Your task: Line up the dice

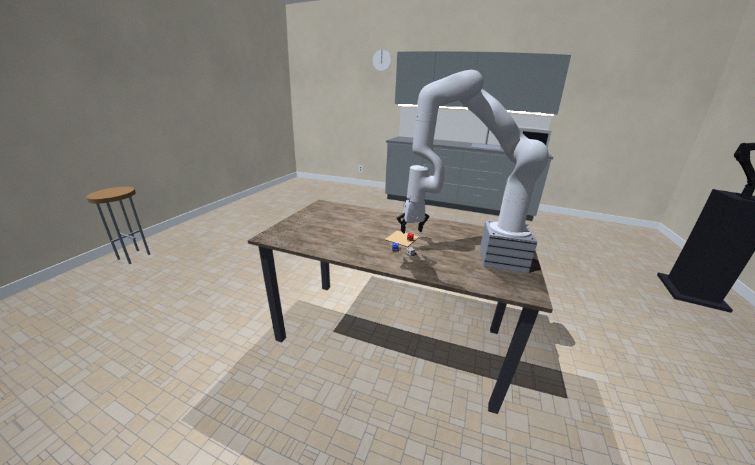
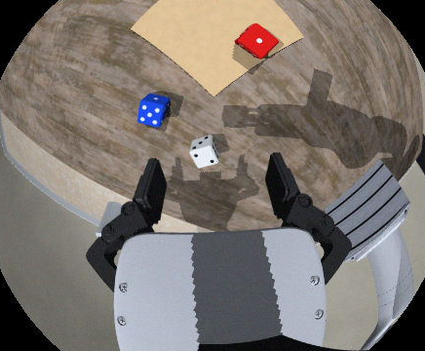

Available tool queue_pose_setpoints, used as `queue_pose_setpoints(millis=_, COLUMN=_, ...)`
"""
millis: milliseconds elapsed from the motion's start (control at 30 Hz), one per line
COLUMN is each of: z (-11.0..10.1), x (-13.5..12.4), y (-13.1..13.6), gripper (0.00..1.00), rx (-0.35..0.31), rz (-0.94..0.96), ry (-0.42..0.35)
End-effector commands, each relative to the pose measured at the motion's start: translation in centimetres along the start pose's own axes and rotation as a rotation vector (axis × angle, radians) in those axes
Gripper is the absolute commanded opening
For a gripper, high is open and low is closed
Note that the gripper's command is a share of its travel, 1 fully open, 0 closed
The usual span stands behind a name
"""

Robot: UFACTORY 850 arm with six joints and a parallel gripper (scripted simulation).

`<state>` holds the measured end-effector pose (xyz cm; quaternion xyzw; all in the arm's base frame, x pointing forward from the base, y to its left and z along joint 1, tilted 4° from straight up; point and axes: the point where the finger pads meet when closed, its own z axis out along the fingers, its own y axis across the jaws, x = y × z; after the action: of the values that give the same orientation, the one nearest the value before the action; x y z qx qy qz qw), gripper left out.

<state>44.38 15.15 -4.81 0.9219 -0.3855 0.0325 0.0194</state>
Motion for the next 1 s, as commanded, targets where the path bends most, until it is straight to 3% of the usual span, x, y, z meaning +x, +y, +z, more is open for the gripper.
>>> queue_pose_setpoints(millis=0, z=0.1, x=-2.6, y=-0.9, gripper=1.00, rx=-0.023, rz=-0.171, ry=-0.019)
queue_pose_setpoints(millis=167, z=0.2, x=-4.6, y=-1.4, gripper=1.00, rx=-0.021, rz=-0.300, ry=-0.020)
queue_pose_setpoints(millis=200, z=0.2, x=-4.6, y=-1.4, gripper=0.47, rx=-0.021, rz=-0.300, ry=-0.020)
queue_pose_setpoints(millis=967, z=0.2, x=-4.6, y=-1.4, gripper=0.47, rx=-0.021, rz=-0.300, ry=-0.020)
